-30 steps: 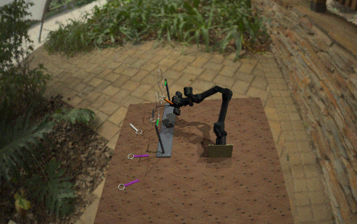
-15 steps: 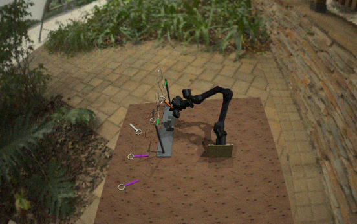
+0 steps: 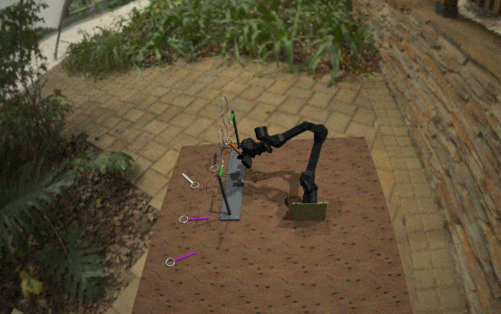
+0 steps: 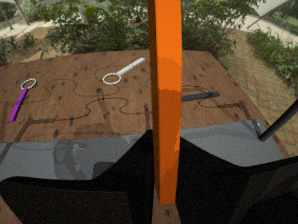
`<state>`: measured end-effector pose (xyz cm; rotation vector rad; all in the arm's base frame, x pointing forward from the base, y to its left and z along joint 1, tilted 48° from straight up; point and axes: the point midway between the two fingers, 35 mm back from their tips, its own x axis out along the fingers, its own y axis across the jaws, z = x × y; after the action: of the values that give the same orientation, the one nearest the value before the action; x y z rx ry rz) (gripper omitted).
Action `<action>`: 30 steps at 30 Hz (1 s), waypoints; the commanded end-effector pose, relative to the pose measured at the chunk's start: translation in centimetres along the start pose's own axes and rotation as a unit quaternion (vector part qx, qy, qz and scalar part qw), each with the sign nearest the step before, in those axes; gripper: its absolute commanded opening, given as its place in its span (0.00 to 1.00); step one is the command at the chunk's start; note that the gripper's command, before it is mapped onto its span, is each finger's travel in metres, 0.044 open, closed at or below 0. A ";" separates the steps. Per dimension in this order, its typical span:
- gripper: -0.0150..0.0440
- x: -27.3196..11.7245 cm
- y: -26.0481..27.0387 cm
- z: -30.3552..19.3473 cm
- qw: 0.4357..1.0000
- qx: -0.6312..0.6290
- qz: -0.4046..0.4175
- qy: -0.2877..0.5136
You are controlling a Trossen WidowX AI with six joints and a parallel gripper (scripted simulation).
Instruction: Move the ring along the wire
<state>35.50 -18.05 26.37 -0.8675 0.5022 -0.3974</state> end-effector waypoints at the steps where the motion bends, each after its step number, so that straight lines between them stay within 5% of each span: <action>1: 0.00 -0.1 0.5 0.1 1.000 0.007 0.003 -0.001; 30: 0.00 -1.0 6.1 0.6 0.991 0.116 0.067 0.012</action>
<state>35.71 -14.23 22.45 -0.6412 0.5203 -0.3453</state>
